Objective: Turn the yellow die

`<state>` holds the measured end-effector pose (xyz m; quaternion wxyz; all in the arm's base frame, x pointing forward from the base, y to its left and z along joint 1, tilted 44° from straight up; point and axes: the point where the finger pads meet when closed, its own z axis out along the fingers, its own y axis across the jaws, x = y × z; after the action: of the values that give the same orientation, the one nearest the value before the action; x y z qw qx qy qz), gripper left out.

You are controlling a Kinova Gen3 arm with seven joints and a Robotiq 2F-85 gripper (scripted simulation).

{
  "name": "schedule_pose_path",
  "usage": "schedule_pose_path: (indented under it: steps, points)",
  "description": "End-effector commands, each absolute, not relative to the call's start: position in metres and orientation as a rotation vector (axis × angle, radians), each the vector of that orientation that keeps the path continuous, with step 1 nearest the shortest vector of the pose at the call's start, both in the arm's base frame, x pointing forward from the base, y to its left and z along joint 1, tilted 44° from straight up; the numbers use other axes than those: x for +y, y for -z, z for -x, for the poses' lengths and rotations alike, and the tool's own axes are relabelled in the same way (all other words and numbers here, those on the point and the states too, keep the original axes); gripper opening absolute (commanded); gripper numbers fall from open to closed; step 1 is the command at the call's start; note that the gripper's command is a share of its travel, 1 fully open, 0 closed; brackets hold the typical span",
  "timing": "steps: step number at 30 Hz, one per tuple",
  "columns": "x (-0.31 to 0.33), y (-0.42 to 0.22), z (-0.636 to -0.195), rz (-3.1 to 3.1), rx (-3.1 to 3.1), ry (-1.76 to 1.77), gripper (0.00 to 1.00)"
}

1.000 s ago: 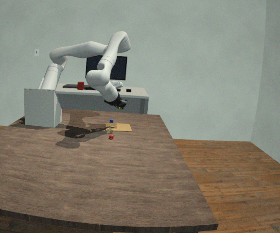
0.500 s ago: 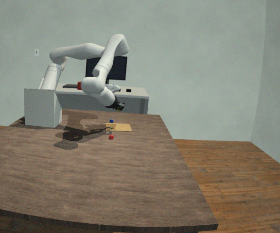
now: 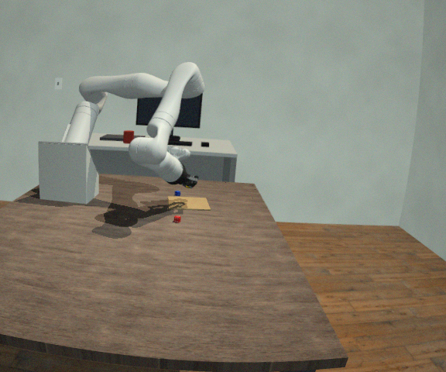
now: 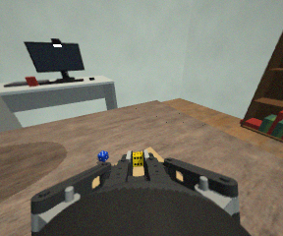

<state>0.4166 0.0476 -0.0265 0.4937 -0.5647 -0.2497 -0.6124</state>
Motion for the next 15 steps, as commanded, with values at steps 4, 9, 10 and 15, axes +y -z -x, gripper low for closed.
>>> schedule_pose_path:
  steps: [4,9,10,15]
  points:
    - [0.064,0.045,-0.419,1.373,-0.610,1.490,0.11]
    - [0.072,0.053,-0.421,1.373,-0.610,1.490,0.11]
    - [0.072,0.054,-0.421,1.373,-0.610,1.490,0.11]
    - [0.073,0.055,-0.421,1.373,-0.610,1.490,0.11]
